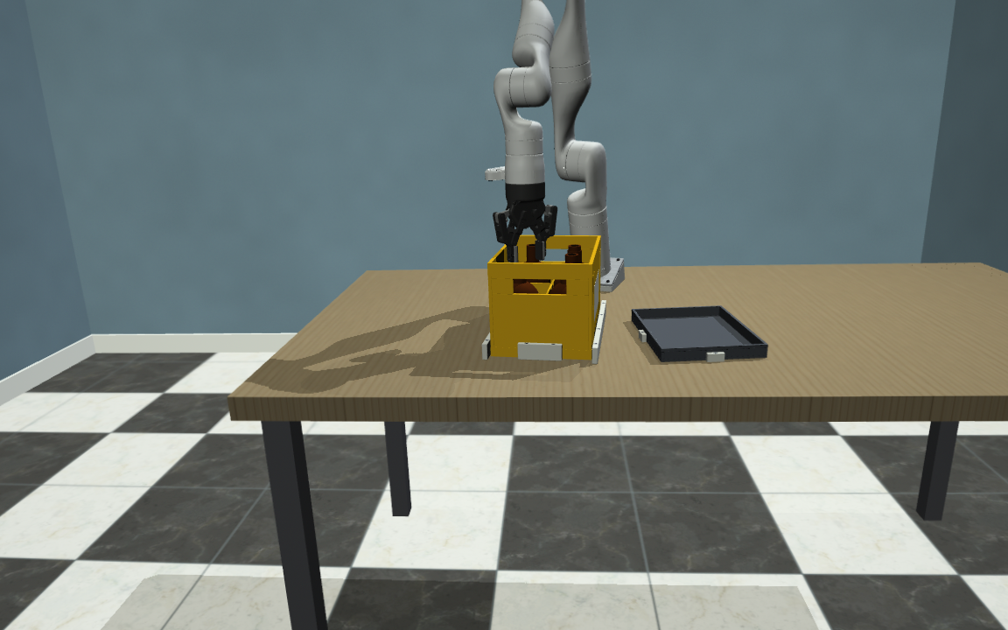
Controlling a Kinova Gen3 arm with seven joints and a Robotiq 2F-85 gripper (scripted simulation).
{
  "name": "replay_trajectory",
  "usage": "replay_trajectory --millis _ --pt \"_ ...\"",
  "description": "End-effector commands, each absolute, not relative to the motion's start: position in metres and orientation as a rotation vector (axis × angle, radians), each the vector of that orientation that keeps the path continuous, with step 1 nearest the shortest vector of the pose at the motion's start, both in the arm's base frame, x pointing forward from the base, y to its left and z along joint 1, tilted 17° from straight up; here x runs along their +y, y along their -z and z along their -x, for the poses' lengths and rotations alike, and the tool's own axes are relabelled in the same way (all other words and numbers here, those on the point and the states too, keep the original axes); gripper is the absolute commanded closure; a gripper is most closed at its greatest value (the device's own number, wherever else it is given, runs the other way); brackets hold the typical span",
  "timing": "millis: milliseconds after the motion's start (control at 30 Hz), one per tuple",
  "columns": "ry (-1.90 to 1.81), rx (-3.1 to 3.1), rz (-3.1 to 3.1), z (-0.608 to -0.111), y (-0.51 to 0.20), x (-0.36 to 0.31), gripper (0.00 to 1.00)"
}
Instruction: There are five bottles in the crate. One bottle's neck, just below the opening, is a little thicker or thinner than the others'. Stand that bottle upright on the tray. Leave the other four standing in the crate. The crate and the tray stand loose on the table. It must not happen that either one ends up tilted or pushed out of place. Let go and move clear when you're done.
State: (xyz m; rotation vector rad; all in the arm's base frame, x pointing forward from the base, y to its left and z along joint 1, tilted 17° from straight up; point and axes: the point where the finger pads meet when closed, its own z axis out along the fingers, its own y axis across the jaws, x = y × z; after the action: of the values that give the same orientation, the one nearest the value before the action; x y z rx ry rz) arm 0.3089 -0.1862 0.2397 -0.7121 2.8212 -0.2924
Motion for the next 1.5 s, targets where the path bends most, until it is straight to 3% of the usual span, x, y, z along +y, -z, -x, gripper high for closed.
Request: replay_trajectory --millis 0,1233,1267,1467 --pt "0.301 2.816 0.710 -0.309 -0.246 -0.187 0.36" --pt "0.301 2.816 0.710 -0.289 -0.319 -0.176 0.36" --pt "0.301 2.816 0.710 -0.289 -0.319 -0.176 1.00" --pt "0.301 2.816 0.710 -0.289 -0.319 -0.176 1.00"
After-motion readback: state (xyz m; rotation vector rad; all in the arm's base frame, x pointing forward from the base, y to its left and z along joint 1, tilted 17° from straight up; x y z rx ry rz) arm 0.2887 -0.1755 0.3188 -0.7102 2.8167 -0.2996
